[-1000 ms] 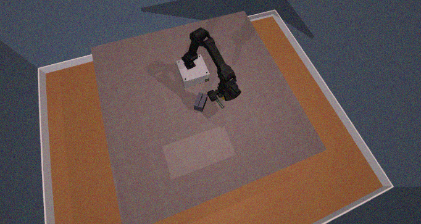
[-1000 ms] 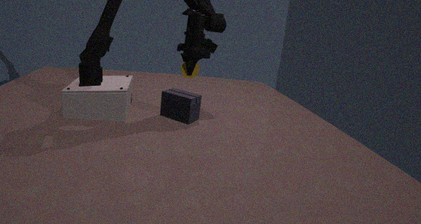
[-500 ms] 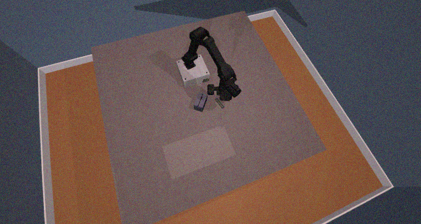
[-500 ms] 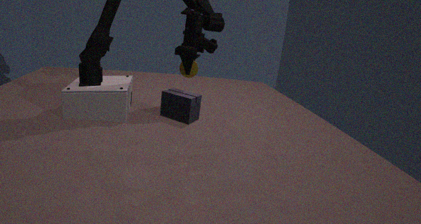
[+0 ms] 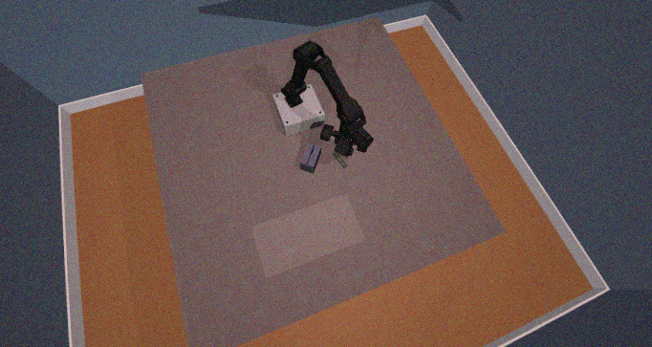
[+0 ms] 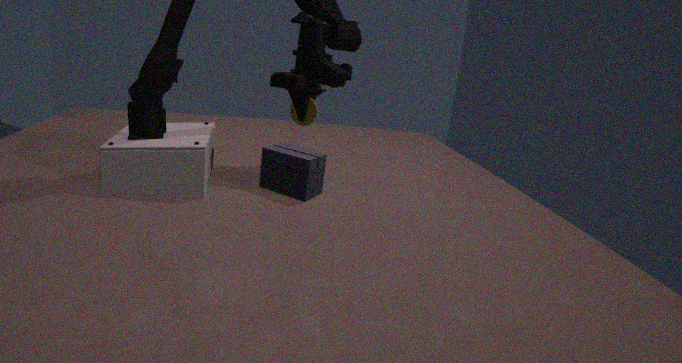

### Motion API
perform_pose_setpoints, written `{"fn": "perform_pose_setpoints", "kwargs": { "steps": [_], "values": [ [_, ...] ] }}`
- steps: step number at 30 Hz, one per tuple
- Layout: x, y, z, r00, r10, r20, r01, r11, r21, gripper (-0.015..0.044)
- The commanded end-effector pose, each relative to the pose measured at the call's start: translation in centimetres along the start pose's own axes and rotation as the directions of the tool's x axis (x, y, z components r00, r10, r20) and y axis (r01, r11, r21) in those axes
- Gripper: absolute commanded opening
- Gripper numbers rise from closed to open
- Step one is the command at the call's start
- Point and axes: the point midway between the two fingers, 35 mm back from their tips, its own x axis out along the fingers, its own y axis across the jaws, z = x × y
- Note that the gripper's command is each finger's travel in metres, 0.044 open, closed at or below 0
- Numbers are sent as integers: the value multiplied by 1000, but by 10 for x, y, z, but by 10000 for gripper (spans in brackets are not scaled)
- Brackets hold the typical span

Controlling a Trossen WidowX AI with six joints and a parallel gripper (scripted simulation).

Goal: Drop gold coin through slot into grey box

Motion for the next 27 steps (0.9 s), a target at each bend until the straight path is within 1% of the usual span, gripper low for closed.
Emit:
{"fn": "perform_pose_setpoints", "kwargs": {
  "steps": [1, 27],
  "values": [
    [0, -5, 4, 1000, -1, 0, 1, 1000, 14, 0],
    [-1, -63, 40, 1000, -6, 4, 6, 1000, 15, 0]
  ]
}}
